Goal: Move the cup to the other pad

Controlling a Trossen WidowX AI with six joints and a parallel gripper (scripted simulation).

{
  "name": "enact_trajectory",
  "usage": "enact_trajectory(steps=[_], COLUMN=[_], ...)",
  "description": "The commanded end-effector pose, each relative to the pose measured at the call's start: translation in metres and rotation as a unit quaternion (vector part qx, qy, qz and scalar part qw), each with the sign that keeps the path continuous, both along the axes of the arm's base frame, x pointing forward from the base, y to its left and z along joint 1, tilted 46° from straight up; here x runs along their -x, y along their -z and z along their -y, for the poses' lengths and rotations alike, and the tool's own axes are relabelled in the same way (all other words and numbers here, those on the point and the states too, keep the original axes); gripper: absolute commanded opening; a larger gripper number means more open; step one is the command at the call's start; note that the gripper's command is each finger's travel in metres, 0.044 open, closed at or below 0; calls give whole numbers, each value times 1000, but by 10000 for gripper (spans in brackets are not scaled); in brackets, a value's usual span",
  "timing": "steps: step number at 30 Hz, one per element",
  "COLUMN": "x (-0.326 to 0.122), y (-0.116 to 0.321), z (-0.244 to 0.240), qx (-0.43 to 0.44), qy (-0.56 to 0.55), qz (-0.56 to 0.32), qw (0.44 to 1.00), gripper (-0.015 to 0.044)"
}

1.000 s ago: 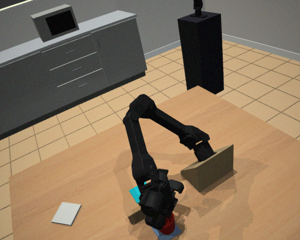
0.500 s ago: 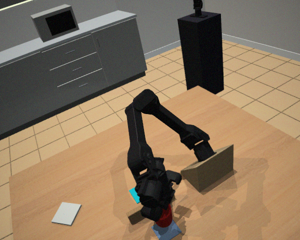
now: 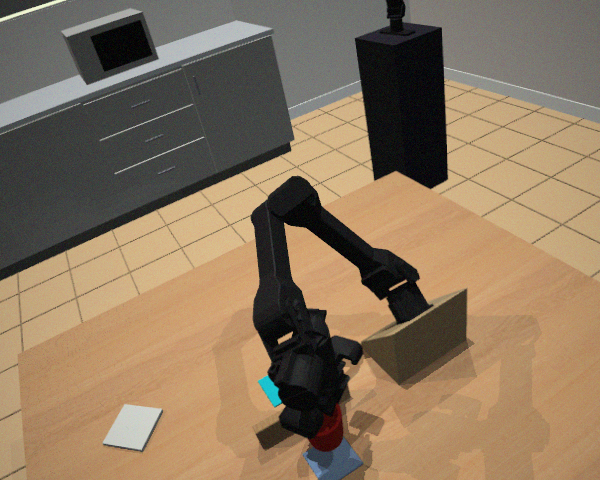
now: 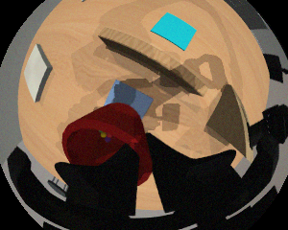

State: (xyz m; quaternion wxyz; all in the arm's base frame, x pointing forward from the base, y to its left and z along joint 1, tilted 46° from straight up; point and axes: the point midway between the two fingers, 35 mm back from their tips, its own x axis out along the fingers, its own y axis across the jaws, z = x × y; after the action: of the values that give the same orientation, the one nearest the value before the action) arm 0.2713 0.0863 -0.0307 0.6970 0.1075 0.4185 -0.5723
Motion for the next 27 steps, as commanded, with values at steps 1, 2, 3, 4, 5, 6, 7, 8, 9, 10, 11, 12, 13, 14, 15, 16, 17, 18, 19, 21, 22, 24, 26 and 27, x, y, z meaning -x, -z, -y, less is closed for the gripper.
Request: enact_trajectory(steps=[1,2,3,4,5,6,7,8,9,10,11,12,13,14,15,16,17,18,19,21,22,24,26,27], x=[0,0,0,0,0,0,0,0,0,0,0,0,0,0,0,0,0,0,0,0,0,1,1,1], y=[0,0,0,0,0,0,-1,-1,-2,-3,-5,-7,-8,-10,-12,-13,-15,-17,-18,-22,-23,-27,-30,-32], z=[0,0,0,0,0,0,1,2,2,4,5,6,8,9,11,12,14,15,16,19,21,24,26,28], qx=[0,0,0,0,0,0,0,0,0,0,0,0,0,0,0,0,0,0,0,0,0,0,0,0], qy=[0,0,0,0,0,0,0,0,0,0,1,1,1,2,2,2,3,3,3,3,3,4,4,4], qz=[0,0,0,0,0,0,0,0,0,0,0,-1,-1,-1,-1,-1,-1,-1,-1,-1,-1,-1,-1,-1], qw=[1000,1000,1000,1000,1000,1000,1000,1000,1000,1000,1000,1000,1000,1000,1000,1000,1000,1000,1000,1000,1000,1000,1000,1000], gripper=[0,0,0,0,0,0,0,0,0,0,0,0,0,0,0,0,0,0,0,0,0,0,0,0])
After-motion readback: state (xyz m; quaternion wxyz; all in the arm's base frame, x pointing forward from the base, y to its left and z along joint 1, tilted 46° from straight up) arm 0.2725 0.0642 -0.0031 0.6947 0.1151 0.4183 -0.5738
